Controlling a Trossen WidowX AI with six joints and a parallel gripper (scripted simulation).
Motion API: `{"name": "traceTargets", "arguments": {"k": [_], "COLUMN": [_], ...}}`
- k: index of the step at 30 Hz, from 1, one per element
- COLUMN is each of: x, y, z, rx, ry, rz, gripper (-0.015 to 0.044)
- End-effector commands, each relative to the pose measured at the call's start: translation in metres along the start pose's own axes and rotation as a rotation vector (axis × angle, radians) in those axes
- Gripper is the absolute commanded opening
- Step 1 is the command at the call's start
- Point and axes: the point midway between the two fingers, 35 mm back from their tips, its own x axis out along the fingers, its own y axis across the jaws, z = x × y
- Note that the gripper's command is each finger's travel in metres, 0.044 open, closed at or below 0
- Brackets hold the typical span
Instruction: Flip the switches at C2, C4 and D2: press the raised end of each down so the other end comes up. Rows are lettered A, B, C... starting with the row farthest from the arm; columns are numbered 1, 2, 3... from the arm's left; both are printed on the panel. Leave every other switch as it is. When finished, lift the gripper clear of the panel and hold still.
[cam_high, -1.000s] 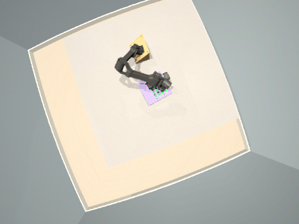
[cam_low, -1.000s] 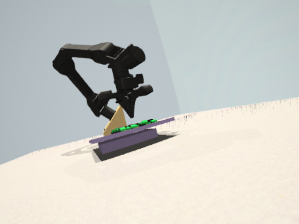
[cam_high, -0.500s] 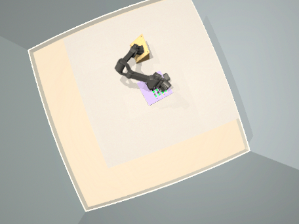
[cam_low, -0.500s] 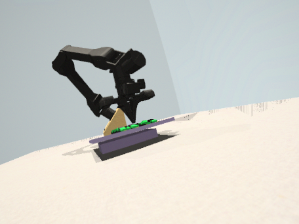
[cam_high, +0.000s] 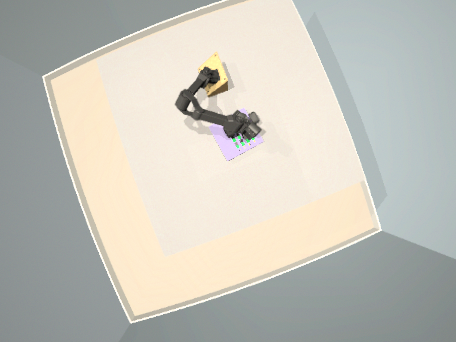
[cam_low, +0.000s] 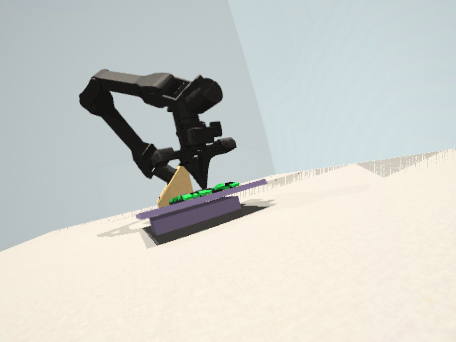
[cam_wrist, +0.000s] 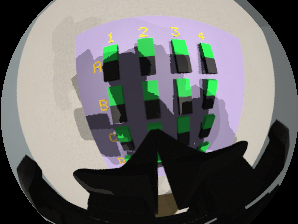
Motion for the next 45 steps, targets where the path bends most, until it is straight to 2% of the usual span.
{"name": "traceTargets", "arguments": {"k": [1, 42, 44, 45], "x": [0.000, 0.006, -0.009, -0.027], "y": [-0.001, -0.001, 0.000, 0.001], "z": [0.001, 0.001, 0.001, 0.001], "rx": [-0.002, -0.002, -0.001, -0.002], "ry": [-0.003, -0.003, -0.007, -0.015], "rz": [-0.004, -0.005, 0.000, 0.000], "gripper": [0.0000, 0.0000, 0.0000, 0.0000]}}
